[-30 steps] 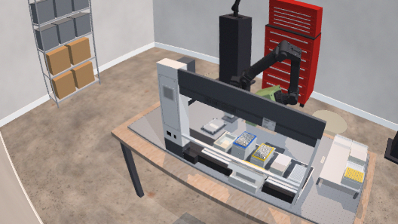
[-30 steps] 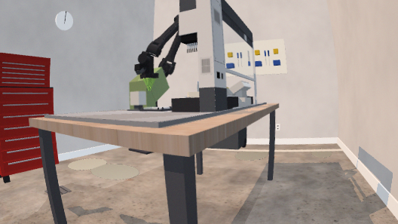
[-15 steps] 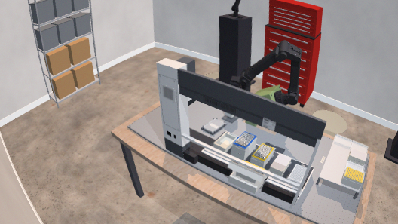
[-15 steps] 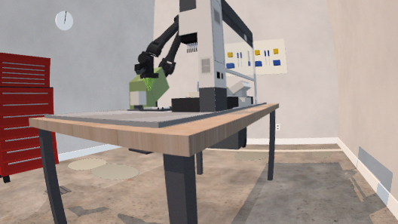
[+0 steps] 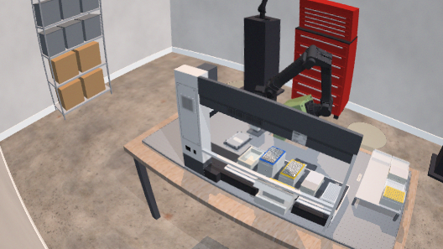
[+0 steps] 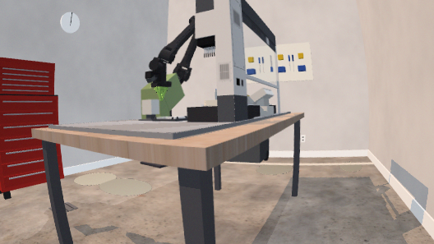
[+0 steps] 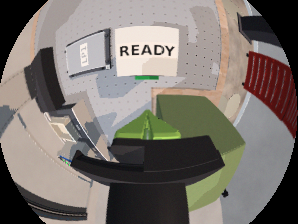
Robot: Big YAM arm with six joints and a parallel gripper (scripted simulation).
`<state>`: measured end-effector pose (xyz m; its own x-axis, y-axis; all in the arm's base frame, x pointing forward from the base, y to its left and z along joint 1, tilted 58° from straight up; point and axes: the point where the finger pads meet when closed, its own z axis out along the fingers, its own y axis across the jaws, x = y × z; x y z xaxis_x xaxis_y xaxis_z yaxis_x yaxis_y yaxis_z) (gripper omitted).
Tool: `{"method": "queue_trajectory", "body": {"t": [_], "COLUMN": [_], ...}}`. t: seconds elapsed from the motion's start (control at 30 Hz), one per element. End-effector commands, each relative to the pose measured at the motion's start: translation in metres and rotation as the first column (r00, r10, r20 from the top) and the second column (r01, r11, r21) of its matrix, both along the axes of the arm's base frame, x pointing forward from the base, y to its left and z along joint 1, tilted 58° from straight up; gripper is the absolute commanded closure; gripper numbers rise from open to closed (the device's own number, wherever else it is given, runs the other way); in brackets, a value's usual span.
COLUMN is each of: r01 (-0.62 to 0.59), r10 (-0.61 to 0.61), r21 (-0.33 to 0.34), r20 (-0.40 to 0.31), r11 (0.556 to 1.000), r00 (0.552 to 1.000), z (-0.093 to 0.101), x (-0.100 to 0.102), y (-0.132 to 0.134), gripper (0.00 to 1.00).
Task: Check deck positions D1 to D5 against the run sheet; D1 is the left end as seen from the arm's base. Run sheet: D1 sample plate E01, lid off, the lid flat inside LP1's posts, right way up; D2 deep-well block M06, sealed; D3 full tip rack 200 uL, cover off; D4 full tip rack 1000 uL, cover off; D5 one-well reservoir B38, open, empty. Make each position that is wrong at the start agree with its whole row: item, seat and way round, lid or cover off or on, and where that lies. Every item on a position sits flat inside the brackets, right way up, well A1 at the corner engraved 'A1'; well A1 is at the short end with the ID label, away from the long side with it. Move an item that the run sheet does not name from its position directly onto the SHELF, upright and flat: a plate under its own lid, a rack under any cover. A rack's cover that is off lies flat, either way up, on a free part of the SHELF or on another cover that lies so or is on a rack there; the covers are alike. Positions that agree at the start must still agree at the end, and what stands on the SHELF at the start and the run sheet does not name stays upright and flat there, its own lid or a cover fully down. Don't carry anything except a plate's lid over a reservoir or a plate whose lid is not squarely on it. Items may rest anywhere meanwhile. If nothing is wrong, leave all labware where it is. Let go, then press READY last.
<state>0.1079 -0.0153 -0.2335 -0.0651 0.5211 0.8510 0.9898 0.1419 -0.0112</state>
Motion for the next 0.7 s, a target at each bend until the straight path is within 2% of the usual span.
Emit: {"method": "queue_trajectory", "body": {"t": [0.0,0.37,0.43,0.47,0.53,0.67], "r01": [0.000,-0.001,-0.001,0.012,0.007,-0.002], "r10": [0.001,0.002,0.002,-0.012,-0.006,0.002], "r21": [-0.036,-0.032,-0.032,-0.013,-0.035,-0.034], "r20": [0.020,0.017,0.017,-0.001,0.019,0.019], "r11": [0.999,0.999,0.999,1.000,0.999,0.999], "r00": [1.000,1.000,1.000,1.000,1.000,1.000], "z": [-0.019,-0.036,-0.036,-0.030,-0.042,-0.049], "x": [0.012,0.010,0.010,0.001,0.011,0.011], "y": [-0.011,-0.006,-0.006,0.002,-0.007,-0.005], "gripper": [1.00,1.00,1.00,1.00,1.00,1.00]}}
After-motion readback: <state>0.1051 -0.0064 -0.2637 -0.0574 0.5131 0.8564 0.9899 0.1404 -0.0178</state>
